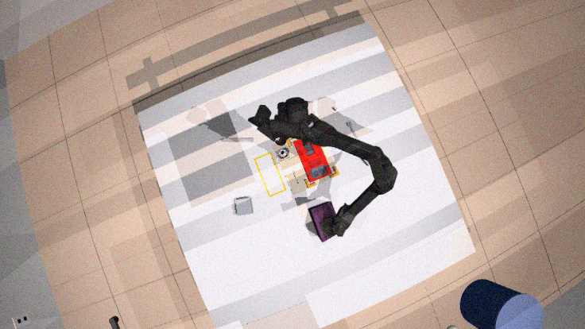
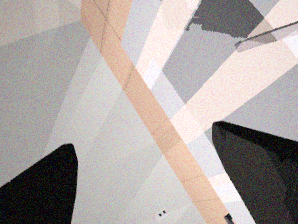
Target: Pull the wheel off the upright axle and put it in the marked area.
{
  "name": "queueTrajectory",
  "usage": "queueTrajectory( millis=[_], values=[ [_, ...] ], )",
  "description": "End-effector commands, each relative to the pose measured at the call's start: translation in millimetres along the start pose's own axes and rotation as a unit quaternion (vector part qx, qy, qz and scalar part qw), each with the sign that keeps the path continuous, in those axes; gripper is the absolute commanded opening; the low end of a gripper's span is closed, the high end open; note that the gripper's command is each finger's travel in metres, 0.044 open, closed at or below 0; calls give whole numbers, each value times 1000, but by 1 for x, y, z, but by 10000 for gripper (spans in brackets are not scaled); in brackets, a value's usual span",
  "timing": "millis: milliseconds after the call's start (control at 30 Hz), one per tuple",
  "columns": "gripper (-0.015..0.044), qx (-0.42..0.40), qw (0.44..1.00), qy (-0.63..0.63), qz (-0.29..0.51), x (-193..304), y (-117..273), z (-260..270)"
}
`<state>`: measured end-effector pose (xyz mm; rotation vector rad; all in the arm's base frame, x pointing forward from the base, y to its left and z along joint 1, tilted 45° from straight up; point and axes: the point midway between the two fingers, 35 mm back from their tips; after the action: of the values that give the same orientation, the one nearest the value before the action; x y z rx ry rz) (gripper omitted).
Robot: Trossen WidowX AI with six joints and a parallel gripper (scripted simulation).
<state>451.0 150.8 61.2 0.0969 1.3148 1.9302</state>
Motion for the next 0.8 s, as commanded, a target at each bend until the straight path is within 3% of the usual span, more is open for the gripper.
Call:
queueTrajectory(
  millis=[0, 333, 600, 767],
  values=[
    [300, 90, 995, 42, -5, -2, -16, -34],
    [300, 316, 933, 171, 31, 1, -33, -125],
    [300, 485, 812, 307, 107, -2, -22, -192],
    [300, 512, 781, 334, 125, -3, -19, -203]
  ],
)
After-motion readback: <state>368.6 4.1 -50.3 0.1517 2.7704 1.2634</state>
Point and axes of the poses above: the point midway between the two fingers, 35 mm back from their tips, its own y axis back along the fingers, its own z axis across the jaws, x = y × z, and after that the axes turned 1 degree about -y, right-handed
